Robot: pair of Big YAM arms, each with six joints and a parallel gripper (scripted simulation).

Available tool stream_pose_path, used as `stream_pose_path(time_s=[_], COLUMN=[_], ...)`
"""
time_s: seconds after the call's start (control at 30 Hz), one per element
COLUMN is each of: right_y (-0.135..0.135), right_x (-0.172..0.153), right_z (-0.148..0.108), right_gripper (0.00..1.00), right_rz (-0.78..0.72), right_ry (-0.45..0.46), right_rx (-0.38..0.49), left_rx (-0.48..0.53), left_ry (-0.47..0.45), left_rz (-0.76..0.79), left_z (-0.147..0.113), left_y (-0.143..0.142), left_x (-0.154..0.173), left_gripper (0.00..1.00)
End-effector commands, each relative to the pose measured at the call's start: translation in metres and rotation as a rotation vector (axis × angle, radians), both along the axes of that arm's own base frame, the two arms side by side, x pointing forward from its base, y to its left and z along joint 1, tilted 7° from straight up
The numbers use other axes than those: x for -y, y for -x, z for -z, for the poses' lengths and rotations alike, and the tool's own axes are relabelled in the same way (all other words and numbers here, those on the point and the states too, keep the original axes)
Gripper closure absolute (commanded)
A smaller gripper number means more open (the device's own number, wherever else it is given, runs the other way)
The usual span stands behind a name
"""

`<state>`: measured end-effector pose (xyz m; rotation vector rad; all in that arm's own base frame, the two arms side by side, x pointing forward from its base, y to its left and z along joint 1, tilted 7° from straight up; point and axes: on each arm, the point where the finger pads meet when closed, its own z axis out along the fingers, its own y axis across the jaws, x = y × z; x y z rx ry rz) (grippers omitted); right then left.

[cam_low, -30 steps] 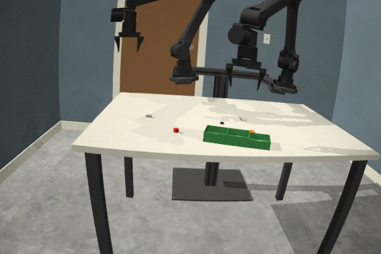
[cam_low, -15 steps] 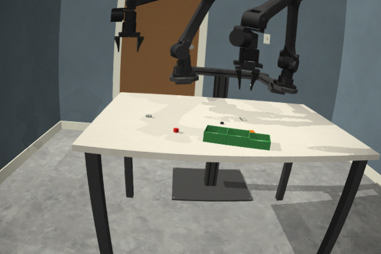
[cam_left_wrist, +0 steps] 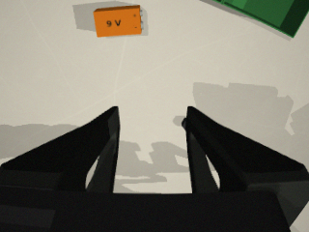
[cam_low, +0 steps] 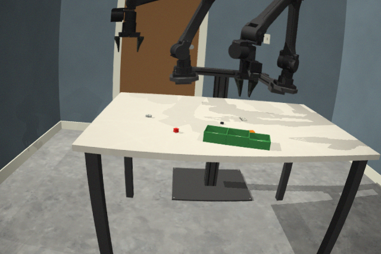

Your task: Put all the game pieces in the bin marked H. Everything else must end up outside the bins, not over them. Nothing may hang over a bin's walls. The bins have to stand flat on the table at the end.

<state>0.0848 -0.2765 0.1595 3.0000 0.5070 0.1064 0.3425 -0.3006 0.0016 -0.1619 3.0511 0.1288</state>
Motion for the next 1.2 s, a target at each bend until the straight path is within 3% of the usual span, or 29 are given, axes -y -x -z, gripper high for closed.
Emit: stream_pose_path(time_s=[0.0,0.3,0.37,0.87,1.0,1.07,1.17], right_y=[0.004,0.004,0.004,0.004,0.004,0.004,0.004], right_x=[-0.004,-0.004,-0.004,-0.004,-0.004,-0.004,-0.004], right_z=[-0.004,-0.004,-0.004,-0.004,-0.004,-0.004,-0.004], right_gripper=[0.0,0.0,0.0,0.0,0.0,0.0,0.0], right_rz=[0.019,0.019,0.019,0.019,0.019,0.019,0.019], right_ry=[0.0,0.0,0.0,0.0,0.0,0.0,0.0], right_rx=[0.002,0.002,0.002,0.002,0.002,0.002,0.002], left_rx=[0.038,0.034,0.034,0.008,0.01,0.025,0.033], left_ry=[0.031,0.031,0.031,0.005,0.003,0.034,0.049], left_rz=[-0.03,-0.03,-0.03,-0.031,-0.031,-0.031,-0.055], left_z=[-0.002,0.033,0.033,0.1,0.104,0.1,0.095], left_y=[0.019,0.083,0.083,0.194,0.203,0.193,0.184], left_x=[0.002,-0.019,-0.019,-0.06,-0.062,-0.043,-0.042], left_gripper=[0.61,0.61,0.61,0.61,0.61,0.61,0.61])
